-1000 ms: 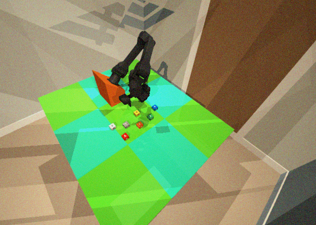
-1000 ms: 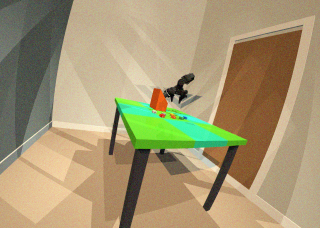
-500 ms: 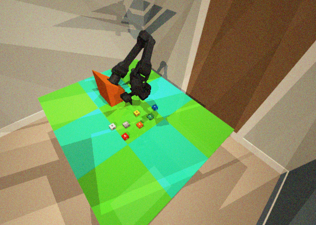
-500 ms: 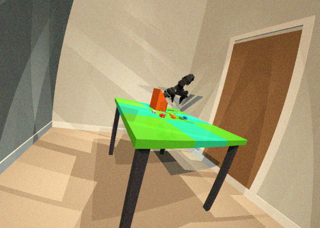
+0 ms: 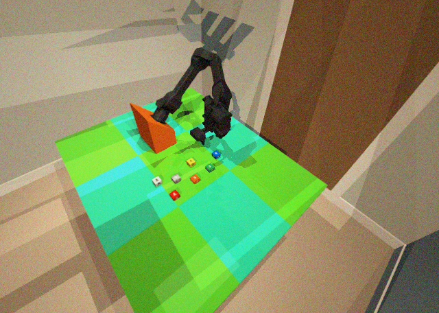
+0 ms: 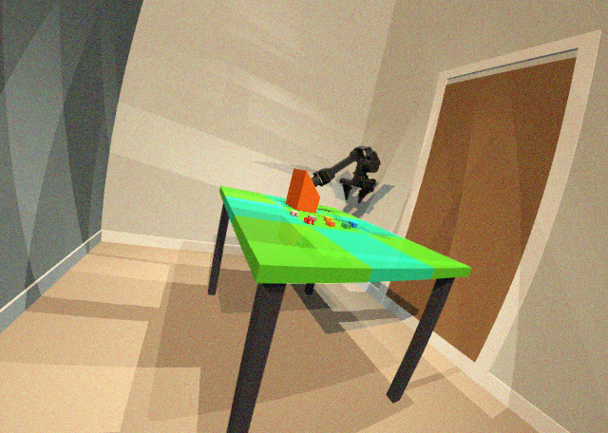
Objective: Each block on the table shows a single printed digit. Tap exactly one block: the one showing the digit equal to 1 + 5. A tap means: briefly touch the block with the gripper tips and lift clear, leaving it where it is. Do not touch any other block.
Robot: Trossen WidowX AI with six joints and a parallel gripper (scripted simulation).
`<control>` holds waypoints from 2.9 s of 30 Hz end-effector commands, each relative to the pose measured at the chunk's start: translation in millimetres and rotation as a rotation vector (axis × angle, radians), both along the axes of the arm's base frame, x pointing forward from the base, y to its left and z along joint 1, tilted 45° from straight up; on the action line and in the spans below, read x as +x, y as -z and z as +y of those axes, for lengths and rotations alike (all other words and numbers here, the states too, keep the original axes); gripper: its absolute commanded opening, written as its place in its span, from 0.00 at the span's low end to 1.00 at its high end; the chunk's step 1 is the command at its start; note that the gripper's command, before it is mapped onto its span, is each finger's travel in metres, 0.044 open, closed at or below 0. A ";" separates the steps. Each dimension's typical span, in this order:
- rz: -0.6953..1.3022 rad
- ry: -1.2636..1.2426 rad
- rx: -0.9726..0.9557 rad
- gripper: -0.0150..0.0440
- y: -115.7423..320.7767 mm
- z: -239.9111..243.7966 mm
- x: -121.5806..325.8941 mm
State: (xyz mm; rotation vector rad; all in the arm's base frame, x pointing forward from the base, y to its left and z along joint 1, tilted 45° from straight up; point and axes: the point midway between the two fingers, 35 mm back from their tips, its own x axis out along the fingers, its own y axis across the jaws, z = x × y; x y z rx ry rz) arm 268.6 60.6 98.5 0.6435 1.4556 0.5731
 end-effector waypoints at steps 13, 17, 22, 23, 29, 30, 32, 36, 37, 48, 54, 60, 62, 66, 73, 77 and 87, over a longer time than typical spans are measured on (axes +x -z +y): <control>0.000 0.009 0.010 0.93 -23.9 20.1 1.3; 0.000 0.009 0.010 0.93 -23.9 20.1 1.3; 0.000 0.009 0.009 0.93 -20.5 16.0 6.7; 0.001 0.010 0.007 0.93 -16.1 10.8 13.3; -0.001 0.010 0.006 0.93 24.1 -32.0 56.4; -0.002 0.009 0.007 0.93 27.8 -35.6 59.4; -0.003 0.009 0.007 0.93 29.0 -36.8 60.4; -0.003 0.009 0.007 0.93 29.0 -36.8 60.4; -0.003 0.009 0.007 0.93 29.0 -36.8 60.4; -0.003 0.009 0.007 0.93 29.0 -36.8 60.4; -0.003 0.010 0.002 0.93 52.3 -60.5 59.5; -0.003 0.009 0.003 0.93 90.9 -98.1 50.6; -0.003 0.009 0.003 0.93 90.9 -98.1 50.6; -0.003 0.009 0.003 0.93 90.9 -98.1 50.6; -0.003 0.009 0.003 0.93 90.9 -98.1 50.6; -0.003 0.009 0.003 0.93 90.9 -98.1 50.6; -0.004 0.010 -0.004 0.93 132.3 -145.8 64.8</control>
